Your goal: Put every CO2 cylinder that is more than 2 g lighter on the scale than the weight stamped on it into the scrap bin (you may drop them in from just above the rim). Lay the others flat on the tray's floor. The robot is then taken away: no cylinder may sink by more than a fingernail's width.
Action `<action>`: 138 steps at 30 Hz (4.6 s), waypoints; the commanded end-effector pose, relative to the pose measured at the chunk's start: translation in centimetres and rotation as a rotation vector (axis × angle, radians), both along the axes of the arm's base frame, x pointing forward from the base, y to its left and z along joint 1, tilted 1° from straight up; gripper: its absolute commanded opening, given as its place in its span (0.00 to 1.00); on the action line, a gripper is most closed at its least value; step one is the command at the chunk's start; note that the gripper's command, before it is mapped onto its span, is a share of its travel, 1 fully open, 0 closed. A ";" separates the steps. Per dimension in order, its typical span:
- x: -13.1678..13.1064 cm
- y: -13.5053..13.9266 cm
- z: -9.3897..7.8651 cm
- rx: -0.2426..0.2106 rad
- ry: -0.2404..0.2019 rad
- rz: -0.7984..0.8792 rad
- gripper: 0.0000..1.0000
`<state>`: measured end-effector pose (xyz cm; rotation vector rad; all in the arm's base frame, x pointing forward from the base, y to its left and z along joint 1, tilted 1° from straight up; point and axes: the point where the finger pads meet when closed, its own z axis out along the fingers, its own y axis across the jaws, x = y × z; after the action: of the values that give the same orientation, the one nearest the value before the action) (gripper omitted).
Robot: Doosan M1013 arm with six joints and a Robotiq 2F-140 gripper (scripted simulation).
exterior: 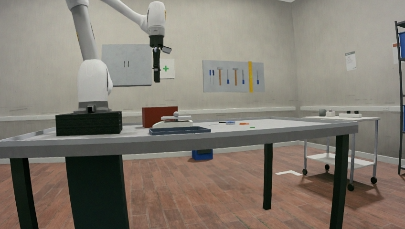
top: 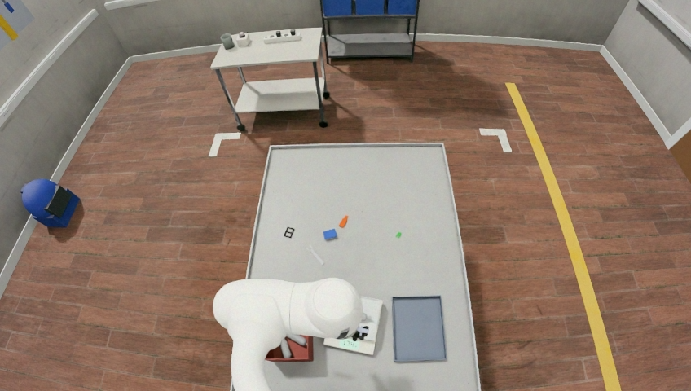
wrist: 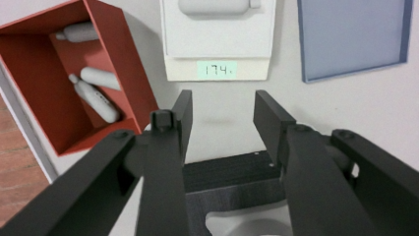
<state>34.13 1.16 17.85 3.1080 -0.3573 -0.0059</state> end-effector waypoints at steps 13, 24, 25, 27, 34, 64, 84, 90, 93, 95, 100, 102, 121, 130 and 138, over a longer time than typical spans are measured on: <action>-0.2 0.0 0.1 0.005 0.008 0.009 0.40; -0.2 0.0 0.1 0.005 0.008 0.009 0.40; -0.2 0.0 0.1 0.005 0.008 0.009 0.40; -0.2 0.0 0.1 0.005 0.008 0.009 0.40; -0.2 0.0 0.1 0.005 0.008 0.009 0.40; 9.3 -2.4 -7.1 0.013 -0.005 -1.152 0.40; 9.4 -2.6 -9.3 -0.014 -0.014 -1.563 0.40; 9.3 -2.6 -11.1 -0.012 -0.013 -1.566 0.40; 9.3 -2.6 -12.4 -0.012 -0.013 -1.566 0.40; 9.3 -2.6 -13.3 -0.013 -0.013 -1.566 0.40; 9.3 -2.6 -15.4 -0.012 -0.013 -1.566 0.40; 9.3 -2.6 -15.4 -0.012 -0.013 -1.566 0.40; 9.4 -2.6 -18.8 -0.010 -0.015 -1.566 0.40; 9.5 -2.6 -18.7 -0.009 -0.017 -1.566 0.40; 9.5 -2.6 -18.7 -0.009 -0.017 -1.566 0.10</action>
<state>43.46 -1.39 -0.73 1.9540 -2.4404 -0.0017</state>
